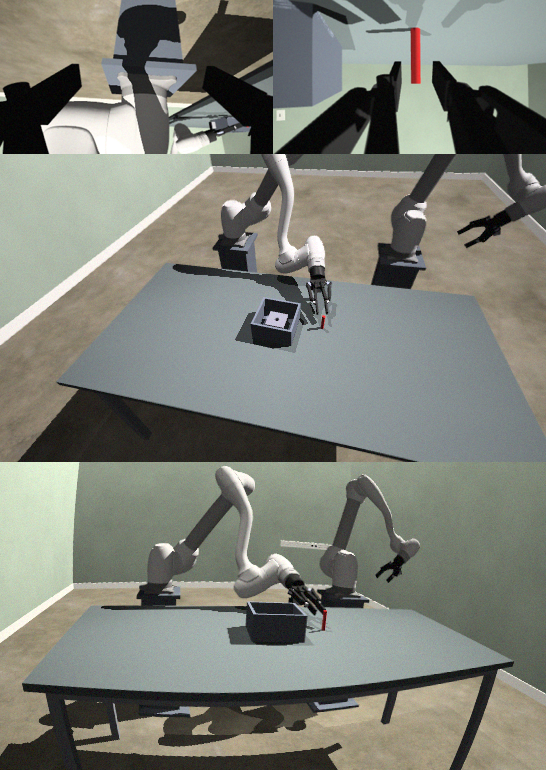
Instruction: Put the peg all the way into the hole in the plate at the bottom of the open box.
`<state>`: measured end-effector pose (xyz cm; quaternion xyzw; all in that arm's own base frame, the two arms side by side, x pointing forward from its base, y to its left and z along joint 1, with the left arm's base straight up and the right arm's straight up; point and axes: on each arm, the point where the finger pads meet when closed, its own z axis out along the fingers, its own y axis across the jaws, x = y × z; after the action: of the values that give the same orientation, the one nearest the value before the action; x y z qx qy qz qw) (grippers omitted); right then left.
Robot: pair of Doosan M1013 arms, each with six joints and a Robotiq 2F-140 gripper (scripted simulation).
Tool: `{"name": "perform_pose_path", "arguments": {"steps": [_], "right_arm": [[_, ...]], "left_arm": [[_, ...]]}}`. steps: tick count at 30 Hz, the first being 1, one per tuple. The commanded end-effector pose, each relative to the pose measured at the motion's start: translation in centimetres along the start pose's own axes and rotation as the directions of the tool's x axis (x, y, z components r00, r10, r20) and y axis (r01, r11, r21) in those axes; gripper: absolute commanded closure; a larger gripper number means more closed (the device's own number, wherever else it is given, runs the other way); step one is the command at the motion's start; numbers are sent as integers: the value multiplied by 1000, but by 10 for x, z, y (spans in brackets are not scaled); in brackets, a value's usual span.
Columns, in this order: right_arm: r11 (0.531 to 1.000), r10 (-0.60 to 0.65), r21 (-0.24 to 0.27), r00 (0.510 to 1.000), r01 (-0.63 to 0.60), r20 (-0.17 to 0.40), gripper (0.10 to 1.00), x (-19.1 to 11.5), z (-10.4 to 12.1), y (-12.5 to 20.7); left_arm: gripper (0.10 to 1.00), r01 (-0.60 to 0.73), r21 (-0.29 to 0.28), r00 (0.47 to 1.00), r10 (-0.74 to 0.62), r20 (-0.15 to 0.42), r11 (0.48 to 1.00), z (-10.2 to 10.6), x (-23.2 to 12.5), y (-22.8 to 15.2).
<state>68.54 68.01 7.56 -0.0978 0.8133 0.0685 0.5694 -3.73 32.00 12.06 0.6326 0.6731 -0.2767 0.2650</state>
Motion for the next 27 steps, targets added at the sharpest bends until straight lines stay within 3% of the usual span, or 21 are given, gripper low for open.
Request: {"name": "perform_pose_path", "arguments": {"steps": [1,10,27], "right_arm": [[1000,1,0,1000,-1,1,771,-1,-4,0],[1000,1,0,1000,-1,1,771,-1,-34,0],[1000,0,1,1000,0,-23,771,-3,-38,0]], "left_arm": [[98,0,0,1000,0,-1,1000,0,0,0],[98,0,0,1000,0,-1,1000,0,0,0],[98,0,0,1000,0,-1,1000,0,0,0]]}}
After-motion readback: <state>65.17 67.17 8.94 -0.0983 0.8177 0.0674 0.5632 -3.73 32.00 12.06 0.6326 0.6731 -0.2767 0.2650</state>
